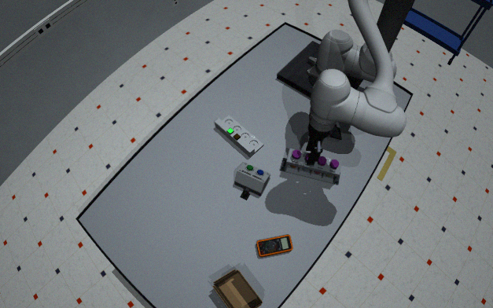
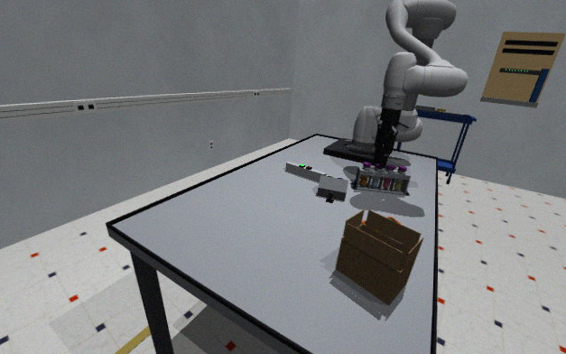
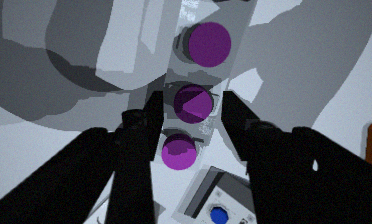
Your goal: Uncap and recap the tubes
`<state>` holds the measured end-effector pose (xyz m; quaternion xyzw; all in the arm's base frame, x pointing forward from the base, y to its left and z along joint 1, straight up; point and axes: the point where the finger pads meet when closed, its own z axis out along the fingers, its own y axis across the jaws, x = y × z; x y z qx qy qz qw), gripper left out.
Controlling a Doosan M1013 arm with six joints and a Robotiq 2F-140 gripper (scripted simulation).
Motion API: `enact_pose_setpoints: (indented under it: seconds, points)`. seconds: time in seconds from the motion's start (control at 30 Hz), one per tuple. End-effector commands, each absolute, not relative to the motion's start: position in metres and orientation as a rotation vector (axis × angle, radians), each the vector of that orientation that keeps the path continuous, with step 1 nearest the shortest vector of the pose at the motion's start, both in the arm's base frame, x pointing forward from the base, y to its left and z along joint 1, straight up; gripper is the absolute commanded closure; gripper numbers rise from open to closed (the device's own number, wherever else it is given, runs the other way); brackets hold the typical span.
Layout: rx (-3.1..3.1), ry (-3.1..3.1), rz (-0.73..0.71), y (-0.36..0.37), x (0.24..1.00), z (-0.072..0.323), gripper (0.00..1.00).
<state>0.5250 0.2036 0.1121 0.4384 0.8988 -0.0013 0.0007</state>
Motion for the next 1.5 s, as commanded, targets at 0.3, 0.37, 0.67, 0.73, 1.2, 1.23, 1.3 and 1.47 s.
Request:
enact_pose_setpoints:
  seconds: [0.3, 0.37, 0.67, 0.73, 1.2, 1.23, 1.3, 1.47]
  points:
    - [1.376, 2.822, -0.002, 0.2038, 0.5254, 0.1079, 0.59]
    - [1.376, 2.822, -0.002, 0.2038, 0.5254, 0.1074, 0.59]
    - [1.376, 2.822, -0.002, 0.2038, 0.5254, 0.1029, 0.59]
    - [1.376, 2.822, -0.002, 0.2038, 0.5254, 0.1024, 0.59]
    - [1.376, 2.822, -0.002, 0.2038, 0.5254, 0.1024, 0.7]
    - [1.376, 2.822, -0.002, 0.2038, 0.5254, 0.1024, 0.7]
    - [1.376, 2.822, -0.002, 0.2038, 0.5254, 0.1024, 0.7]
    - [1.46, 2.779, -0.002, 0.2038, 0.5254, 0.1024, 0.7]
